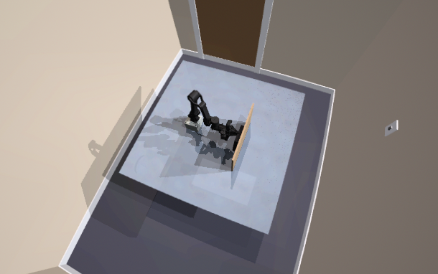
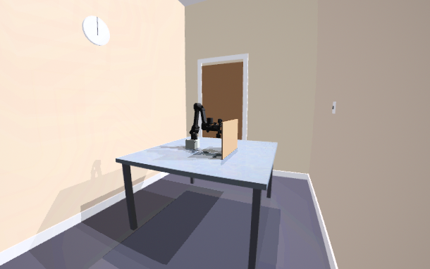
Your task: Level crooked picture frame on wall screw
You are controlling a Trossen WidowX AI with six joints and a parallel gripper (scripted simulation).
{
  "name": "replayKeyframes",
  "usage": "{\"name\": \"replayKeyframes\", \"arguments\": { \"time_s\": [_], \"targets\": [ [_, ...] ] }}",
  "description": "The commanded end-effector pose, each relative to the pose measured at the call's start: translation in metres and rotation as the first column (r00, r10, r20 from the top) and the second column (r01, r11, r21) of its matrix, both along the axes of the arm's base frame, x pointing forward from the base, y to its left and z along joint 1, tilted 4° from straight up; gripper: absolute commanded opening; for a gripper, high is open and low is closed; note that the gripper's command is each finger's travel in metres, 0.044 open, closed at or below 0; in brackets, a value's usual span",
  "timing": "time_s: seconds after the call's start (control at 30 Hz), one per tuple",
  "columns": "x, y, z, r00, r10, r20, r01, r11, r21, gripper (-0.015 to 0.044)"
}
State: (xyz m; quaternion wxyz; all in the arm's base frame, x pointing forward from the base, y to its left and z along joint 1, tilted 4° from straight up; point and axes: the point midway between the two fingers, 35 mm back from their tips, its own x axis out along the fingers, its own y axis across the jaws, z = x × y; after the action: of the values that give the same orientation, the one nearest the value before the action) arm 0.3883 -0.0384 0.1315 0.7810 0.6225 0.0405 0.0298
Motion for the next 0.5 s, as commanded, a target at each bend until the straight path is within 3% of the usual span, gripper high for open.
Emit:
{"name": "replayKeyframes", "arguments": {
  "time_s": [0.0, 0.47],
  "targets": [
    [0.0007, 0.0006, 0.0026, 1.0, 0.003, 0.009, -0.003, 1.0, 0.0, 0.0],
    [0.0008, -0.0006, -0.0011, 1.0, 0.003, 0.009, -0.003, 1.0, 0.0, 0.0]
  ]
}}
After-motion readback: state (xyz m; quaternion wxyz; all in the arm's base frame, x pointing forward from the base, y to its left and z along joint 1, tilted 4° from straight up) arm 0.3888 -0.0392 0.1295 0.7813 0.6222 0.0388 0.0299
